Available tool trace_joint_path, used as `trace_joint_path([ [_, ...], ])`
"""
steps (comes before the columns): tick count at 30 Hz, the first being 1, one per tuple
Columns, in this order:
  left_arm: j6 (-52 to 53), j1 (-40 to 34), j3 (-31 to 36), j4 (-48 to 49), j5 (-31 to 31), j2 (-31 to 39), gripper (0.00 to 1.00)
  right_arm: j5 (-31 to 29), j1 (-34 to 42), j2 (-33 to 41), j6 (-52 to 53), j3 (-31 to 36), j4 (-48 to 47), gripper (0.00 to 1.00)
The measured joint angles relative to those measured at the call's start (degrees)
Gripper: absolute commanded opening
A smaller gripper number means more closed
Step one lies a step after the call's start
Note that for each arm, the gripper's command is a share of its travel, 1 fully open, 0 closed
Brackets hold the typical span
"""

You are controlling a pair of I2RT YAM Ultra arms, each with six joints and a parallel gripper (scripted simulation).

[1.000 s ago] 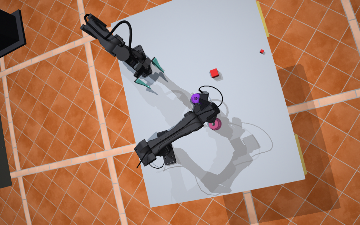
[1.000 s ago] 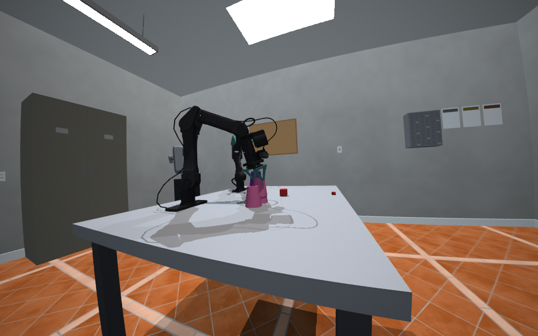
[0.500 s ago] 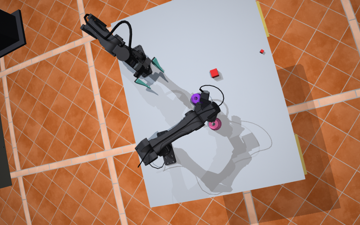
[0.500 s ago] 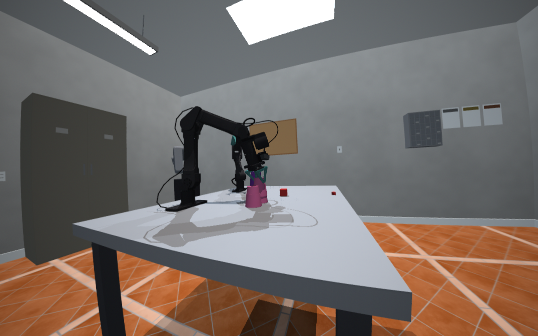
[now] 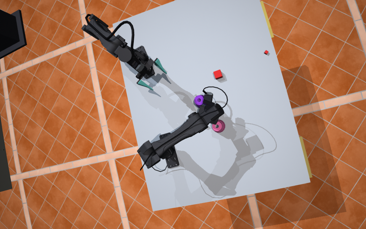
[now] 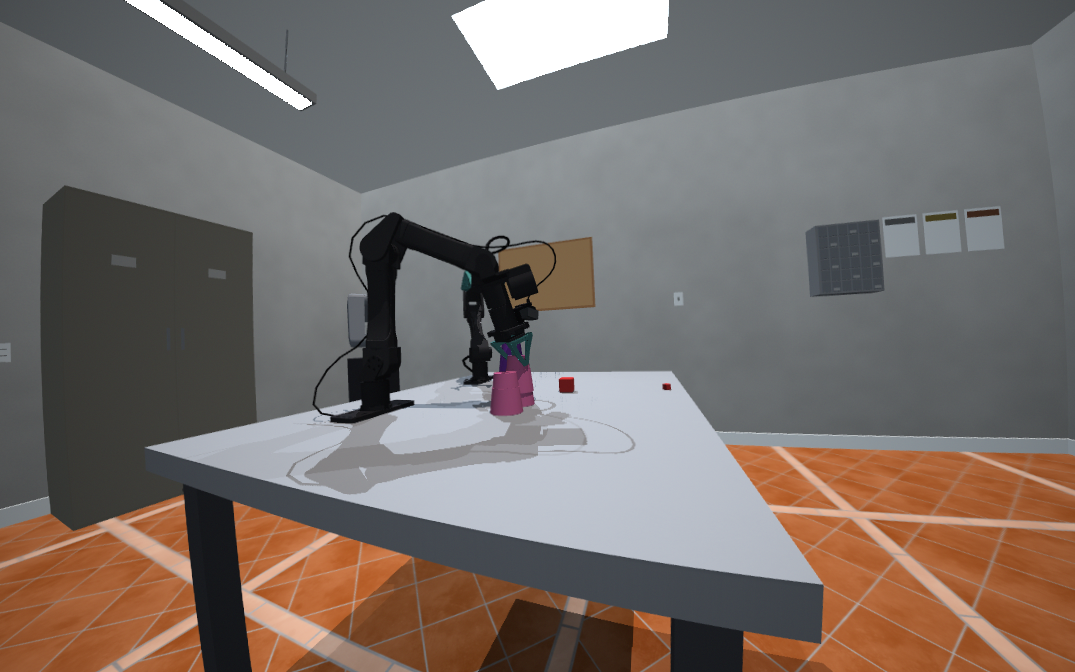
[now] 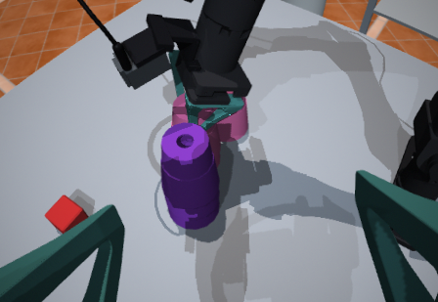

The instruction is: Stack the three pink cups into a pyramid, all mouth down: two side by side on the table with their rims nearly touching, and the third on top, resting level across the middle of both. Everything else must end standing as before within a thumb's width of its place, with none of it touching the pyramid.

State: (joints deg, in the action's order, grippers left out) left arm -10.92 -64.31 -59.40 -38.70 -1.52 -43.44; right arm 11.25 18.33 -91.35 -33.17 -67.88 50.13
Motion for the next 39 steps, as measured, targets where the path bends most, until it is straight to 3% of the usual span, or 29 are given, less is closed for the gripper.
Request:
trace_joint_path([
  [2, 0.0, 0.0, 0.0, 0.0, 0.0, 0.0, 1.00, 0.0, 0.0, 0.0, 0.0, 0.0, 0.0, 0.49],
  [7, 0.0, 0.0, 0.0, 0.0, 0.0, 0.0, 1.00, 0.0, 0.0, 0.0, 0.0, 0.0, 0.0, 0.46],
  [11, 0.0, 0.0, 0.0, 0.0, 0.0, 0.0, 1.00, 0.0, 0.0, 0.0, 0.0, 0.0, 0.0, 0.00],
  [23, 0.0, 0.0, 0.0, 0.0, 0.0, 0.0, 1.00, 0.0, 0.0, 0.0, 0.0, -1.3, 2.2, 0.00],
  [39, 0.0, 0.0, 0.0, 0.0, 0.0, 0.0, 1.00, 0.0, 0.0, 0.2, 0.0, -12.7, 12.9, 0.00],
])
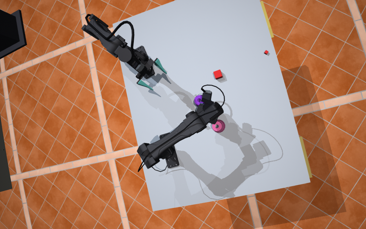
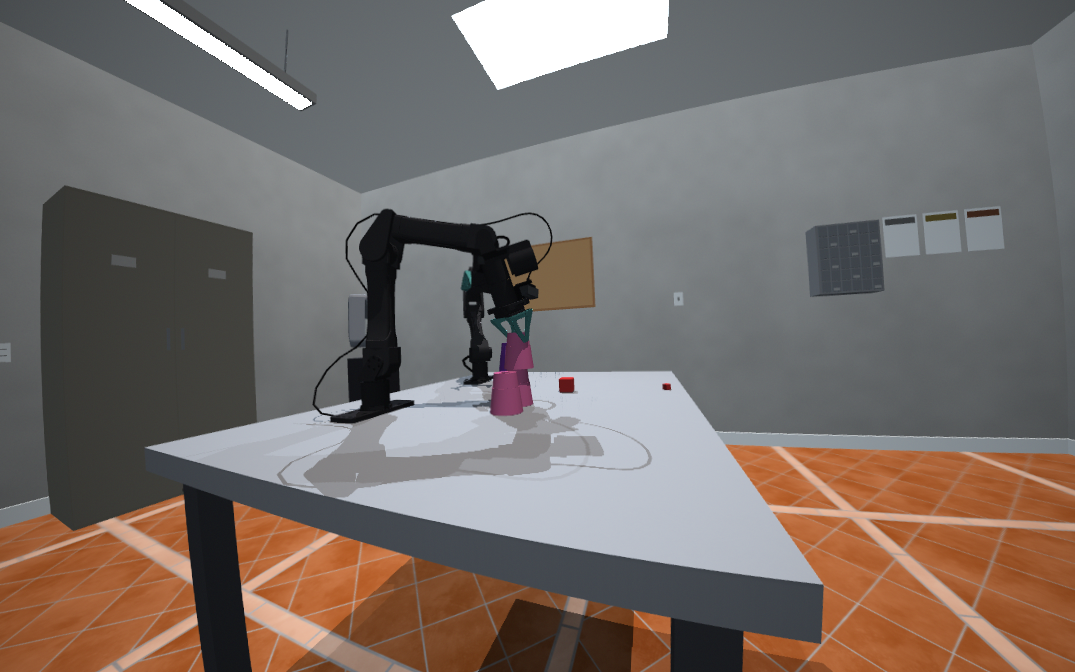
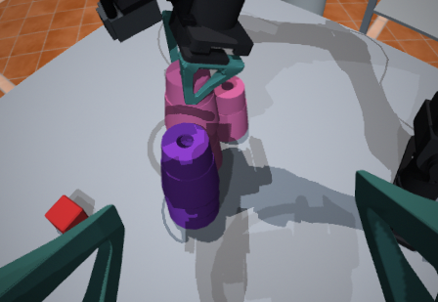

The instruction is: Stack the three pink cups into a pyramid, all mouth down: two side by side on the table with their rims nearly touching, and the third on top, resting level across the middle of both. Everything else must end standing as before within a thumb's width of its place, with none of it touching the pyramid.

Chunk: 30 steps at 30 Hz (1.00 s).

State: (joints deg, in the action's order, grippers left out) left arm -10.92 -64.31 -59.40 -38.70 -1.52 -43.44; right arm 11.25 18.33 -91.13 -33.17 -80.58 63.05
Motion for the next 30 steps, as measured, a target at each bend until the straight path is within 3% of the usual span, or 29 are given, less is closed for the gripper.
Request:
trace_joint_path([
  [24, 0.0, 0.0, 0.0, 0.0, 0.0, 0.0, 1.00, 0.0, 0.0, -4.3, 0.0, -25.5, 19.9, 0.00],
  [30, 0.0, 0.0, 0.0, 0.0, 0.0, 0.0, 1.00, 0.2, -0.6, -4.5, -1.6, -26.7, 20.7, 0.00],
])
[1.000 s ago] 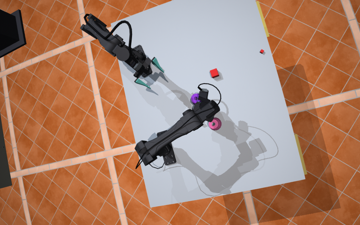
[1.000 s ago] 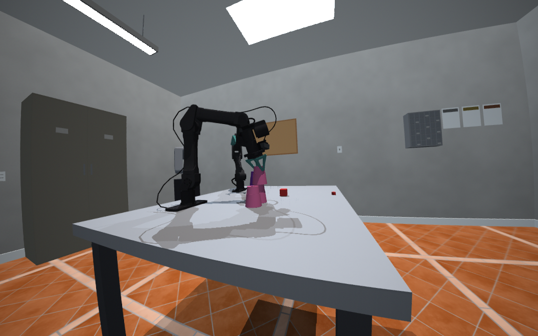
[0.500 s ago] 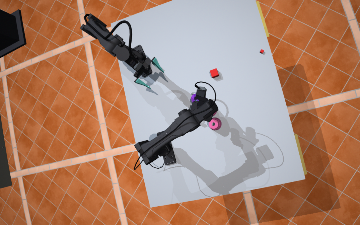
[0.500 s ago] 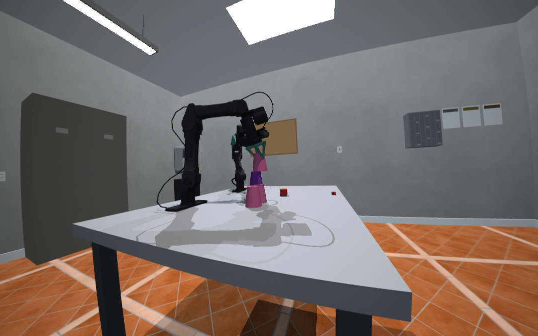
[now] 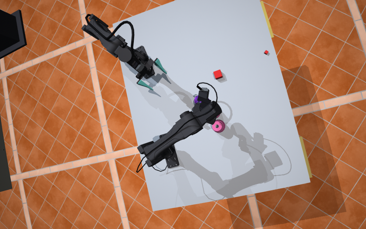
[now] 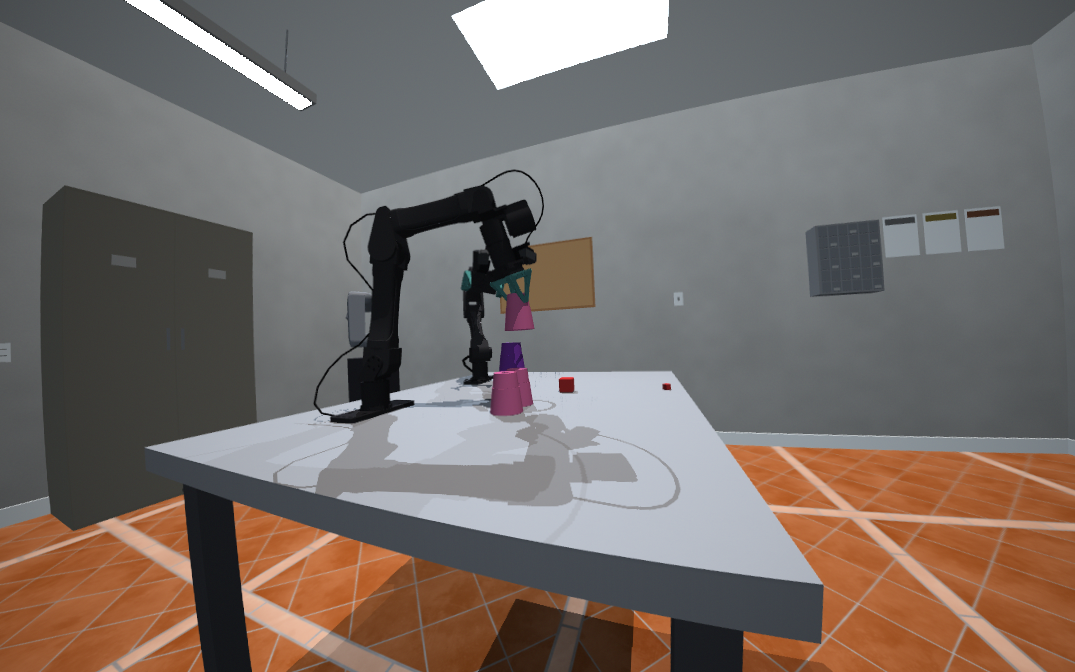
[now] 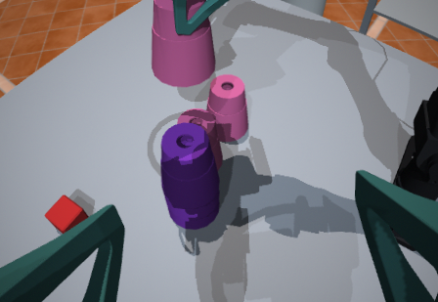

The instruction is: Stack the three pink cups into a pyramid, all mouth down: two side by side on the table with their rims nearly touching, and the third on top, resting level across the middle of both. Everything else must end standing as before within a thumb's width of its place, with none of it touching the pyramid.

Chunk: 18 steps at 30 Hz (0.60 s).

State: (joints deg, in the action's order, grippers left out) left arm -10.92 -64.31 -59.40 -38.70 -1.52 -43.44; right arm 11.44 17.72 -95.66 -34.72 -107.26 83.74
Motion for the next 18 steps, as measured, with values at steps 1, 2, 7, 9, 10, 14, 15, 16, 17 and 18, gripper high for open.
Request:
trace_joint_path([
  [1, 0.0, 0.0, 0.0, 0.0, 0.0, 0.0, 1.00, 0.2, -0.5, 0.0, -0.5, 0.0, 0.0, 0.00],
  [2, 0.0, 0.0, 0.0, 0.0, 0.0, 0.0, 1.00, 0.3, -1.2, 0.1, -1.0, 0.2, -0.2, 0.00],
  [7, 0.0, 0.0, 0.0, 0.0, 0.0, 0.0, 1.00, 0.7, -5.8, 1.2, -3.9, 3.3, 0.4, 0.00],
  [9, 0.0, 0.0, 0.0, 0.0, 0.0, 0.0, 1.00, 0.8, -6.7, 1.4, -4.6, 4.2, 0.7, 0.00],
  [10, 0.0, 0.0, 0.0, 0.0, 0.0, 0.0, 1.00, 0.8, -7.0, 1.4, -4.8, 4.6, 0.8, 0.00],
  [14, 0.0, 0.0, 0.0, 0.0, 0.0, 0.0, 1.00, 0.8, -7.1, 1.5, -5.5, 5.1, 0.6, 0.00],
  [15, 0.0, 0.0, 0.0, 0.0, 0.0, 0.0, 1.00, 0.8, -7.1, 1.5, -5.6, 5.1, 0.5, 0.00],
  [16, 0.0, 0.0, 0.0, 0.0, 0.0, 0.0, 1.00, 0.8, -7.1, 1.4, -5.7, 5.2, 0.4, 0.00],
  [17, 0.0, 0.0, 0.0, 0.0, 0.0, 0.0, 1.00, 0.8, -7.1, 1.5, -5.8, 5.3, 0.2, 0.00],
  [18, 0.0, 0.0, 0.0, 0.0, 0.0, 0.0, 1.00, 0.8, -7.1, 1.6, -5.8, 5.5, 0.0, 0.00],
])
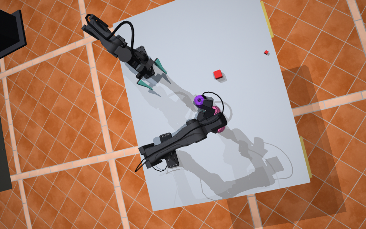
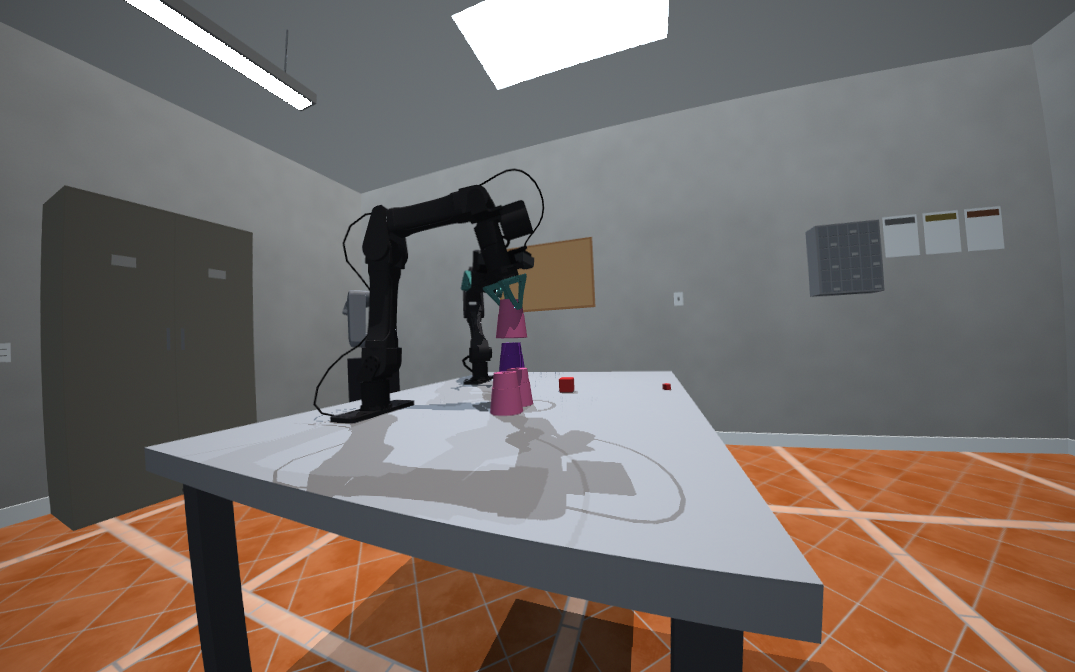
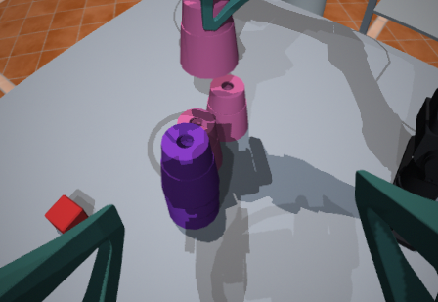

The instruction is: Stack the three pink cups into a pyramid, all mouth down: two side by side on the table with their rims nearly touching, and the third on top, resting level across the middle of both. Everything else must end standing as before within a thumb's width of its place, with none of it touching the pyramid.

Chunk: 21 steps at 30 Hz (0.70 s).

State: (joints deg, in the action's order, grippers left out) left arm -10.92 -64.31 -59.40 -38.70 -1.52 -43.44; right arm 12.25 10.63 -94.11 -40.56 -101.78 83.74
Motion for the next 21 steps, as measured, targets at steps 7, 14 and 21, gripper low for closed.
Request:
trace_joint_path([
  [7, 0.0, 0.0, 0.0, 0.0, 0.0, 0.0, 1.00, 0.0, 0.0, 1.1, -0.1, 3.0, -2.3, 0.00],
  [14, 0.0, 0.0, 0.0, 0.0, 0.0, 0.0, 1.00, 0.0, 0.0, 2.0, -0.1, 8.2, -5.9, 0.00],
  [21, 0.0, 0.0, 0.0, 0.0, 0.0, 0.0, 1.00, 0.0, 0.0, 2.9, -0.1, 12.1, -9.2, 0.00],
])
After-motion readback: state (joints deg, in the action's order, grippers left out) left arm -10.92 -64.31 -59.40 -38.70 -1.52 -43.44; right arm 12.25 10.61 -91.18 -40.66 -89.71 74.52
